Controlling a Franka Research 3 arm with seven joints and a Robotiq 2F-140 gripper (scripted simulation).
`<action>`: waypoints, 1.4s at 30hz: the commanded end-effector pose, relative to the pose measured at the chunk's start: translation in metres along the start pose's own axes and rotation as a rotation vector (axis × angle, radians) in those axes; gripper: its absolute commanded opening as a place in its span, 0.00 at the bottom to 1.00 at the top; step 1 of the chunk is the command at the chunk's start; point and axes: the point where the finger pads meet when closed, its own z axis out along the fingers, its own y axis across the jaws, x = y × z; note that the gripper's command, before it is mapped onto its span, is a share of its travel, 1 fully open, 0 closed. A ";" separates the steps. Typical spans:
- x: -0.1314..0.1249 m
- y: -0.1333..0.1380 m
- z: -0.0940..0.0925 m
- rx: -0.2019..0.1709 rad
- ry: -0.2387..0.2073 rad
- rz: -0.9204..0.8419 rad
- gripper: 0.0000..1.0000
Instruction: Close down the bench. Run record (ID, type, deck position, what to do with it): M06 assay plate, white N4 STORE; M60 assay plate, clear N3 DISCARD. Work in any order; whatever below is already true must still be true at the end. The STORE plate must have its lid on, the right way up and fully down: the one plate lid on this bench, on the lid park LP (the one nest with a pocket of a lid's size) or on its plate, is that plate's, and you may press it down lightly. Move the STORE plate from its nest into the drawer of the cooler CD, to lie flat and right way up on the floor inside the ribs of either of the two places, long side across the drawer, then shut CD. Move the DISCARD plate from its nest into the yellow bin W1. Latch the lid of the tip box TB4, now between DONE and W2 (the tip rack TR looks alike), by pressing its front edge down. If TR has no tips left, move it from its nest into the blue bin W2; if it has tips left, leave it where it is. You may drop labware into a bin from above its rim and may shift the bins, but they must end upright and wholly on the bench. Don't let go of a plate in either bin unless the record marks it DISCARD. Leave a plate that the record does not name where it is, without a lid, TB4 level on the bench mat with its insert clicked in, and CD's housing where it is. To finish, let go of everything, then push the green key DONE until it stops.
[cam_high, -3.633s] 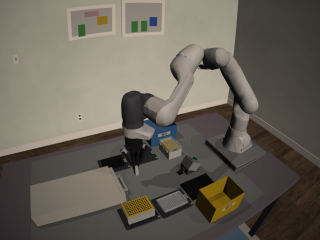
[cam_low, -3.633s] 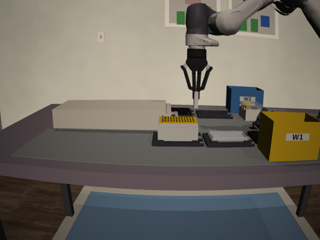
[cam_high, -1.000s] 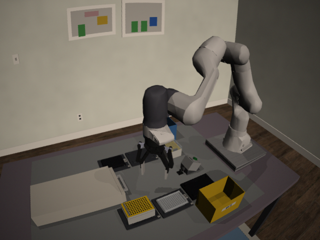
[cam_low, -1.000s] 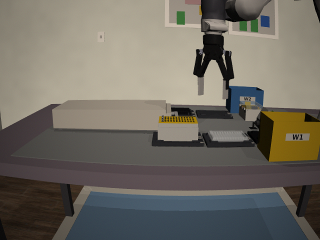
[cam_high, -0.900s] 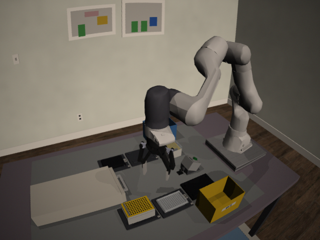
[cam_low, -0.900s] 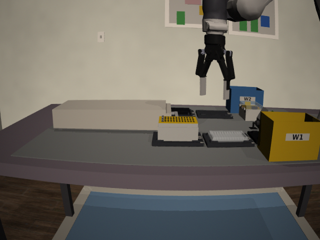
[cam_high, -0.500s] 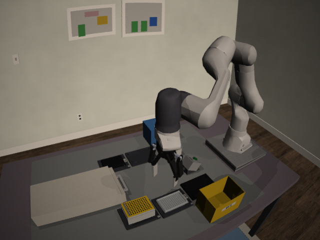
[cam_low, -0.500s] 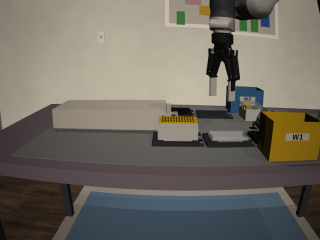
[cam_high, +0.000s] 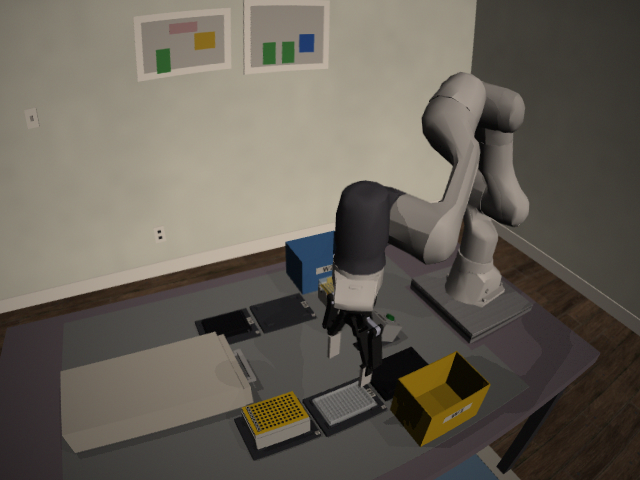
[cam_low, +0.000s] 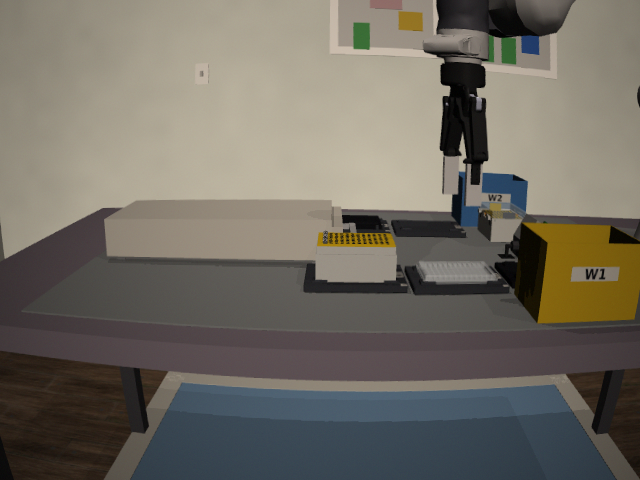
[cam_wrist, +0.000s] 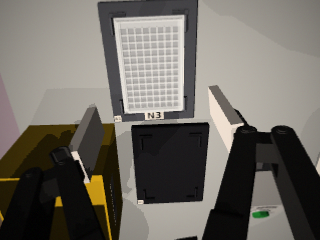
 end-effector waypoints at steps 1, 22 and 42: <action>0.000 0.000 0.000 0.003 0.002 0.135 0.66; 0.000 0.000 0.005 0.003 0.002 0.135 0.66; 0.000 0.000 0.029 0.003 0.002 0.135 0.66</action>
